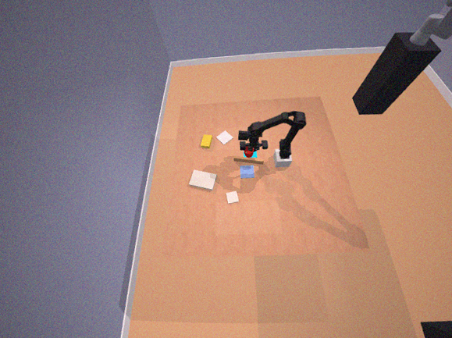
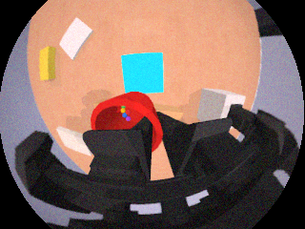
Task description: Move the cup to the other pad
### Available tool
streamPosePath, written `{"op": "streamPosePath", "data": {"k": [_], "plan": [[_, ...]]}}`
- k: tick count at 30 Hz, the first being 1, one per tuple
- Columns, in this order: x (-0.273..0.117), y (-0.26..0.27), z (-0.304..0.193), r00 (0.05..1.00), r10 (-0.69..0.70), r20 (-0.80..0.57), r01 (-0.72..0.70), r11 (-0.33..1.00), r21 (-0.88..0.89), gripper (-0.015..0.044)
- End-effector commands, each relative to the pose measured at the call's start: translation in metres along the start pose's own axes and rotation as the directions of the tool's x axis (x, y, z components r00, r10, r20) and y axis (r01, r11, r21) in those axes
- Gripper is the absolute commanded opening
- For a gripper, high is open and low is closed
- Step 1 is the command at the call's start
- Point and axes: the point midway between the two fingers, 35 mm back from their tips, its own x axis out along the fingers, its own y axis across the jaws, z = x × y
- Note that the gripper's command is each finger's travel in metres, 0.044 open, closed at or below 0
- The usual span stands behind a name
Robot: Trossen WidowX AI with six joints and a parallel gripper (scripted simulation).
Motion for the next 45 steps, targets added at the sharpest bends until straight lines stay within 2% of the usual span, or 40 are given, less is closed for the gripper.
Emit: {"op": "streamPosePath", "data": {"k": [1, 34, 45], "plan": [[0.000, -0.002, 0.006, 1.000, -0.002, 0.001, 0.002, 1.000, -0.007, 0.0000], [-0.003, -0.016, 0.058, 1.000, -0.004, 0.007, 0.004, 1.000, -0.007, 0.0000], [0.010, -0.016, 0.059, 1.000, -0.004, 0.007, 0.004, 1.000, -0.007, 0.0000]]}}
